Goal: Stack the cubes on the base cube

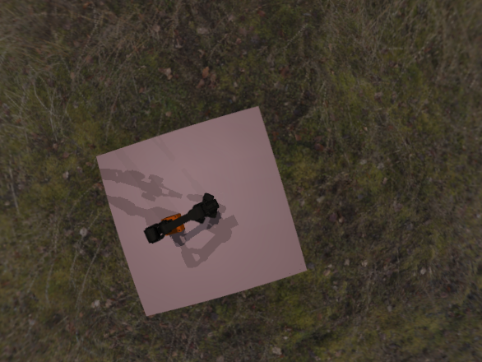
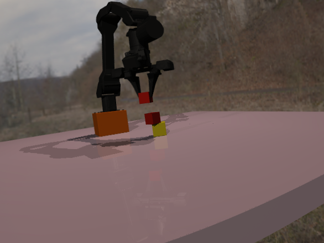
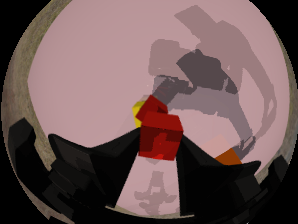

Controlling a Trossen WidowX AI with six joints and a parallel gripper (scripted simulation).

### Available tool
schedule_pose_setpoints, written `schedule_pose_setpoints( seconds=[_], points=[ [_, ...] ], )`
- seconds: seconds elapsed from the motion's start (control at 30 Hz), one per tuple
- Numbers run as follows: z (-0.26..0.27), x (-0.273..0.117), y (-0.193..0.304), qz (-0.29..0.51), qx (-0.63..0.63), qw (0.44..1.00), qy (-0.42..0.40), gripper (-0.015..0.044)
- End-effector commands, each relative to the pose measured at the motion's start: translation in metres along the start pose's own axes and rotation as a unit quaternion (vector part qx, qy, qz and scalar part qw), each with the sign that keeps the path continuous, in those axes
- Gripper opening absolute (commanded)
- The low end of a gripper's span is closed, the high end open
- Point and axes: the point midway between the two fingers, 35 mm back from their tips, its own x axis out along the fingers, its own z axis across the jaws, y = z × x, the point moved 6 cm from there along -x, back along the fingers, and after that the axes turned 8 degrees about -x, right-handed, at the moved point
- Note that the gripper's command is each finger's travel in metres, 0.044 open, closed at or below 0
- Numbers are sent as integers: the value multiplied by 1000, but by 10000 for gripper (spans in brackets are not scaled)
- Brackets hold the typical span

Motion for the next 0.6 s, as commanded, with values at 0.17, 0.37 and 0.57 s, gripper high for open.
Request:
schedule_pose_setpoints(
  seconds=[0.17,0.37,0.57],
  points=[
    [10,0,6,-2,55,998,0,105],
    [16,1,11,-2,93,996,0,105],
    [21,1,16,-2,131,991,0,105]
  ],
)
